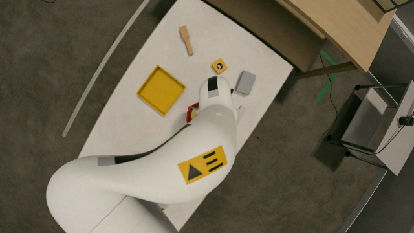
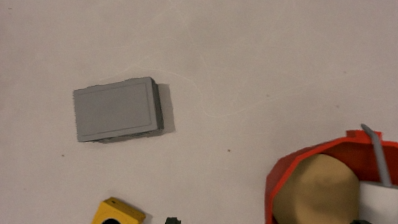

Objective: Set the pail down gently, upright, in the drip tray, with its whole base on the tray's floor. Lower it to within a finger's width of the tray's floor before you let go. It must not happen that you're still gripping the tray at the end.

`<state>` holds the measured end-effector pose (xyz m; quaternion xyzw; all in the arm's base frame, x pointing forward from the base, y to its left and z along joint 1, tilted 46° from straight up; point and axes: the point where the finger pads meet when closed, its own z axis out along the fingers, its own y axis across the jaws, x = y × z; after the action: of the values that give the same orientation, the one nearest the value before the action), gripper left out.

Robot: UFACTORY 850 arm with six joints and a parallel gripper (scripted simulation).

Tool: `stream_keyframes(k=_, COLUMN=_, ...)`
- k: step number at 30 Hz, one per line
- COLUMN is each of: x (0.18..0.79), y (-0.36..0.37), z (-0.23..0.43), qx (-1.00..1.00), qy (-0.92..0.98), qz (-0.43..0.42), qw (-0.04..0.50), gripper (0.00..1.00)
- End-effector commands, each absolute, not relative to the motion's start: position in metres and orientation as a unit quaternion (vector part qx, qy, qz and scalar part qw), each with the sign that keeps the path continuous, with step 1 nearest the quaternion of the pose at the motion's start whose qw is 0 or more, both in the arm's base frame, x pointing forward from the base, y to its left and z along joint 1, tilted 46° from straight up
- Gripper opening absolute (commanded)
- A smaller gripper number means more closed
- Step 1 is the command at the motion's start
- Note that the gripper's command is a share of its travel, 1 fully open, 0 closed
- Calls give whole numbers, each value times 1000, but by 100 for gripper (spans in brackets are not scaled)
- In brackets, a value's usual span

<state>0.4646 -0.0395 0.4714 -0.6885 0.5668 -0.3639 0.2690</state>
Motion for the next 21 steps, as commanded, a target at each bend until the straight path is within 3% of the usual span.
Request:
stream_keyframes(k=1, x=430, y=-37, z=448, qx=-692, qy=586, qz=-328, qw=265, gripper=100)
stream_keyframes(k=8, x=398, y=-33, z=422, qx=-694, qy=606, qz=-289, qw=261, gripper=100)
stream_keyframes(k=21, x=397, y=-32, z=421, qx=-694, qy=607, qz=-288, qw=261, gripper=100)
